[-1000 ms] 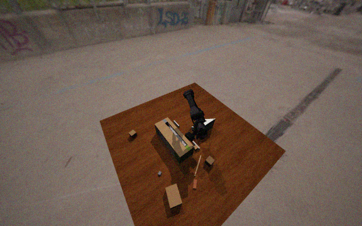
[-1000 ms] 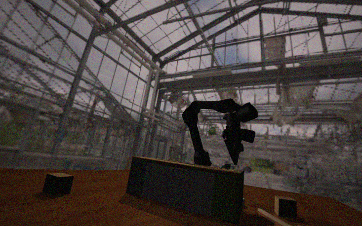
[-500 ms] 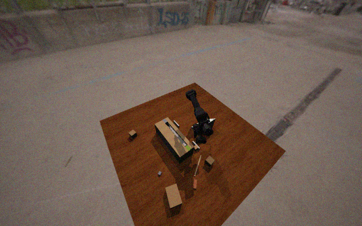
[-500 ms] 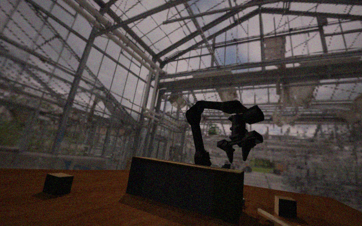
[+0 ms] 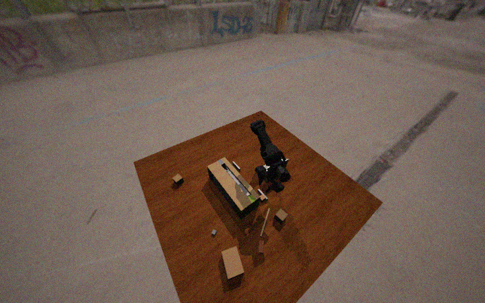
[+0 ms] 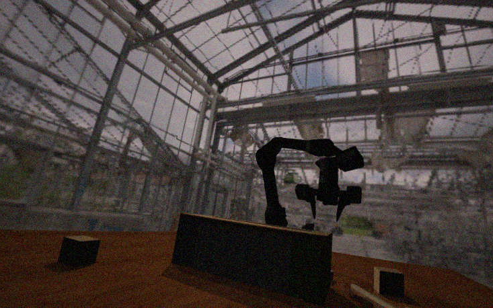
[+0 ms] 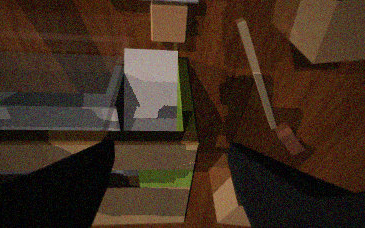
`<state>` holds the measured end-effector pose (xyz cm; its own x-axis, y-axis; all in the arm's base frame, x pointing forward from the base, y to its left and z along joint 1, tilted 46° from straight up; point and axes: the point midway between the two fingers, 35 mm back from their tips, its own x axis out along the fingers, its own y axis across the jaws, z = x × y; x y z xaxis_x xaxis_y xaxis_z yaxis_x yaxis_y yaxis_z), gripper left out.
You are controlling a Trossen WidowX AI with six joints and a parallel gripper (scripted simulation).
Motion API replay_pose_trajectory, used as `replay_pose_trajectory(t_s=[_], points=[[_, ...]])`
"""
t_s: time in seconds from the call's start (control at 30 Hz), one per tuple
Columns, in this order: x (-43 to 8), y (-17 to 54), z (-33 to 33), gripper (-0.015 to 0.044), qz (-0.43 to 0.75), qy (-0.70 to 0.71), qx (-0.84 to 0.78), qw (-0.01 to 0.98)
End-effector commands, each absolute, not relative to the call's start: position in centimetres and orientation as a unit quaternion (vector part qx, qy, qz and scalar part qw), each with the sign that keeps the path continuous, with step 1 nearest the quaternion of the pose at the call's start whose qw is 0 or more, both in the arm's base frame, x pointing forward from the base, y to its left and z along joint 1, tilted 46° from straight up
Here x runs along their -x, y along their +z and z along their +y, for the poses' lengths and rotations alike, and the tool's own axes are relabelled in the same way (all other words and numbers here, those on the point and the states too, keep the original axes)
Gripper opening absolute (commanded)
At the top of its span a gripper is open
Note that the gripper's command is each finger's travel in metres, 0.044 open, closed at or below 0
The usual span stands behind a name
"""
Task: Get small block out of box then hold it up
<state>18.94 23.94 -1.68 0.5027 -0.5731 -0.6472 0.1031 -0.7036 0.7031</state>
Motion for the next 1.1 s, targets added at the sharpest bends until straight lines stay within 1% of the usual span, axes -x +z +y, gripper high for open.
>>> replay_pose_trajectory(t_s=[0.0, 0.2, 1.07], points=[[-19.2, -3.1, 22.9, 0.0285, -0.146, -0.475, -0.789, 0.362], [-19.7, -8.2, 17.7, 0.0285, -0.147, -0.474, -0.789, 0.362], [-20.4, -10.6, 15.2, 0.0285, -0.146, -0.474, -0.789, 0.362]])
